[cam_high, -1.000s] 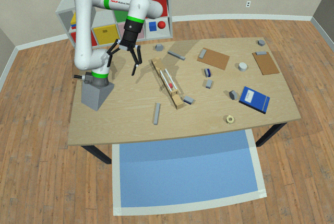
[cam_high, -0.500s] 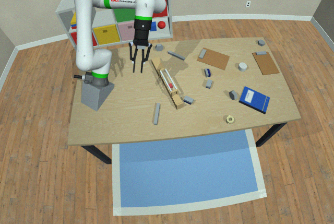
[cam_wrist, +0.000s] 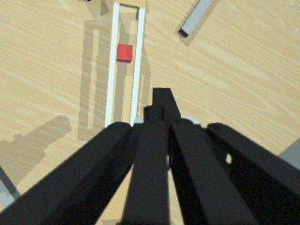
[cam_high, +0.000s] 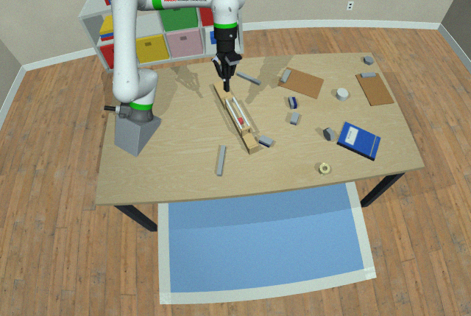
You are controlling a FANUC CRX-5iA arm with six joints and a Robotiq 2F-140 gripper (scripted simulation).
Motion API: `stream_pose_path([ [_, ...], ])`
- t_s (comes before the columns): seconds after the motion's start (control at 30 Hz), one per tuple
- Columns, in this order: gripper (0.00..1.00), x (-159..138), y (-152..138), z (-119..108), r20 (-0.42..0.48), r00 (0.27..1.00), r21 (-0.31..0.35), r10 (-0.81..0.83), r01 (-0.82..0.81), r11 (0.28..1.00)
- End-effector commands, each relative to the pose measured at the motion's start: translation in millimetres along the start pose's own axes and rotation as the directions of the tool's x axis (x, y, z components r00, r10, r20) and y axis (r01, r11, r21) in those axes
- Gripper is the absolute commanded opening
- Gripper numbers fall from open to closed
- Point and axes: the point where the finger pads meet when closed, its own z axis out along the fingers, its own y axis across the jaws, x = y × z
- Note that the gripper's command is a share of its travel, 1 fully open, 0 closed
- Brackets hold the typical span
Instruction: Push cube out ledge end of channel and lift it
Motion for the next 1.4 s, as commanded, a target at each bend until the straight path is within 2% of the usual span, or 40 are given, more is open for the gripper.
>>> stream_pose_path([
  [0.0, 0.10, -34.2, -60.5, 5.2, 0.066, 0.982, 0.104, -0.176, 0.169, 0.980],
  [0.1, 0.10, -53.7, -94.4, 8.4, 0.066, 0.982, 0.104, -0.176, 0.169, 0.980],
  [0.17, 0.10, -53.7, -94.4, 8.4, 0.066, 0.982, 0.104, -0.176, 0.169, 0.980],
  [0.2, 0.10, -79.1, -121.5, 7.8, 0.096, 0.960, 0.163, -0.265, 0.247, 0.955],
  [0.23, 0.10, -84.4, -129.2, 8.3, 0.096, 0.960, 0.163, -0.265, 0.247, 0.955],
  [0.27, 0.10, -94.4, -134.4, 6.2, 0.118, 0.934, 0.214, -0.337, 0.308, 0.927],
  [0.37, 0.10, -118.8, -164.1, 6.7, 0.118, 0.934, 0.214, -0.337, 0.308, 0.927],
  [0.4, 0.10, -130.9, -171.1, 4.5, 0.134, 0.910, 0.254, -0.392, 0.351, 0.901],
  [0.43, 0.10, -139.5, -180.5, 4.5, 0.134, 0.910, 0.254, -0.392, 0.351, 0.901],
  [0.47, 0.10, -150.3, -187.5, 2.8, 0.143, 0.892, 0.282, -0.429, 0.379, 0.881],
  [0.6, 0.10, -188.9, -221.0, -0.2, 0.151, 0.875, 0.307, -0.461, 0.402, 0.863],
  [1.37, 0.10, -189.1, -221.2, -0.3, 0.151, 0.875, 0.307, -0.461, 0.402, 0.863],
])
